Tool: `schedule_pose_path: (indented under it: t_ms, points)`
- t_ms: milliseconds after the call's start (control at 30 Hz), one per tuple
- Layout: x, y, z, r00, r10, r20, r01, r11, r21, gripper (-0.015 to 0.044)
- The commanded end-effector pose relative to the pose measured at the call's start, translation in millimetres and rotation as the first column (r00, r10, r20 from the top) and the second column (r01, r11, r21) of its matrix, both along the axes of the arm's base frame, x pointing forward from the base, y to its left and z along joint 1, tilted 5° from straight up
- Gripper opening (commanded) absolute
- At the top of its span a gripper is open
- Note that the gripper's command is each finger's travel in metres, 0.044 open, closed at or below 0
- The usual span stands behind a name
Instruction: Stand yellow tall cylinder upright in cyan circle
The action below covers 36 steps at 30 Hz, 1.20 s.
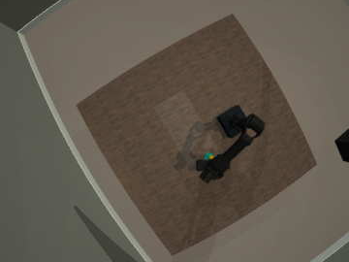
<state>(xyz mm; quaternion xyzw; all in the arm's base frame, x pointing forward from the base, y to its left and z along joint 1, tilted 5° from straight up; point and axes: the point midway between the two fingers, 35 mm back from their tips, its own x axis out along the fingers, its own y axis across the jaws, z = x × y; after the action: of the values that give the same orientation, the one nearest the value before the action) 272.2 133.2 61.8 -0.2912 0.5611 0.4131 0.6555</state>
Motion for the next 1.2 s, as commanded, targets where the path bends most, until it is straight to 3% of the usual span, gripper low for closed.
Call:
schedule_pose_path:
  t_ms: [0,1167]
  points:
    - [0,1,-3,1.000,-0.007,0.005,0.007,0.999,0.039,0.0105]
    - [13,0,-16,0.994,-0.082,0.073,0.058,0.957,0.285,0.0105]
